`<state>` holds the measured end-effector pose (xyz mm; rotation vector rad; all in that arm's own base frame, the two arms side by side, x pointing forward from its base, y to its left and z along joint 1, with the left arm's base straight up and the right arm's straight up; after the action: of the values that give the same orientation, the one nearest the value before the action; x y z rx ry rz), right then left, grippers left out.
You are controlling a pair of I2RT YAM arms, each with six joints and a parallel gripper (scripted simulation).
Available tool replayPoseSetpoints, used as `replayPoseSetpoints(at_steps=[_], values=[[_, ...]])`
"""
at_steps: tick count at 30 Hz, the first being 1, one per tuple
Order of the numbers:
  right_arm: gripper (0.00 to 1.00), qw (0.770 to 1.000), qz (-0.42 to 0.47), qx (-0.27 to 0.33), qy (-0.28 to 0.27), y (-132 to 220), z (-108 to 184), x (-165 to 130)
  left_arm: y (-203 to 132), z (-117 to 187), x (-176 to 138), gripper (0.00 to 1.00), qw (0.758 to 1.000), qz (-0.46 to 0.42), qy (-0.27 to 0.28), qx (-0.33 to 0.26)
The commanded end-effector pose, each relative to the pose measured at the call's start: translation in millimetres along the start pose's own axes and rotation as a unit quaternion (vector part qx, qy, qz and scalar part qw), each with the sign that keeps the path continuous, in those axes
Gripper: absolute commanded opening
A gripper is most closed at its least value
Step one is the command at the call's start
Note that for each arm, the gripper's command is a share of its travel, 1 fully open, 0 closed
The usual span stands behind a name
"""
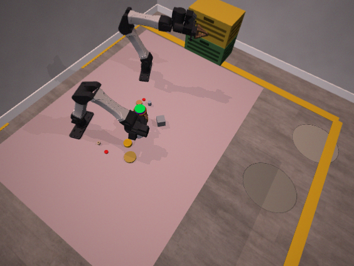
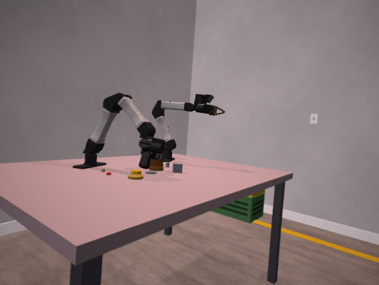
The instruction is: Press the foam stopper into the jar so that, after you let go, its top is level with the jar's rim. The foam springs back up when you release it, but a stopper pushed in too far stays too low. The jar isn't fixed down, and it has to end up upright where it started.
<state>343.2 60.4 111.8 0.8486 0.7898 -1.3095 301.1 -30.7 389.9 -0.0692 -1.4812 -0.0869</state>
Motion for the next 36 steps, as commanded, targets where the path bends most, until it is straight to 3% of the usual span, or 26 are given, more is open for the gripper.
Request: replayPoseSetpoints(at_steps=[1, 19, 32, 36], values=[[0.64, 0.998, 0.054, 0.027, 0.002, 12.2, 12.2, -17.3, -10.0, -7.2, 0.1, 0.00, 0.999, -0.040, 0.030, -0.013], [0.64, 0.998, 0.054, 0.027, 0.002, 12.2, 12.2, -17.3, -97.6, -26.2, -18.6, 0.00, 0.959, -0.203, 0.115, -0.158], [0.64, 0.998, 0.054, 0.027, 0.002, 12.2, 12.2, -17.3, -172.6, -18.8, -40.4, 0.00, 0.882, -0.342, 0.153, -0.286], [0.64, 0.998, 0.054, 0.027, 0.002, 12.2, 12.2, -17.3, -182.6, -16.2, -42.8, 0.00, 0.869, -0.360, 0.154, -0.301]])
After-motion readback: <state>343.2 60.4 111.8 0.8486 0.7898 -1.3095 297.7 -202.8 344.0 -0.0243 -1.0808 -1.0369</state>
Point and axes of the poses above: on each arm, the point where the finger pads meet when closed, its own z axis back along the fingers, its own y axis across the jaws, x = y × z, the point moved 9 cm from there along z, back along the fingers, and after that the axes turned 6 degrees about z, right-handed, at the moved point
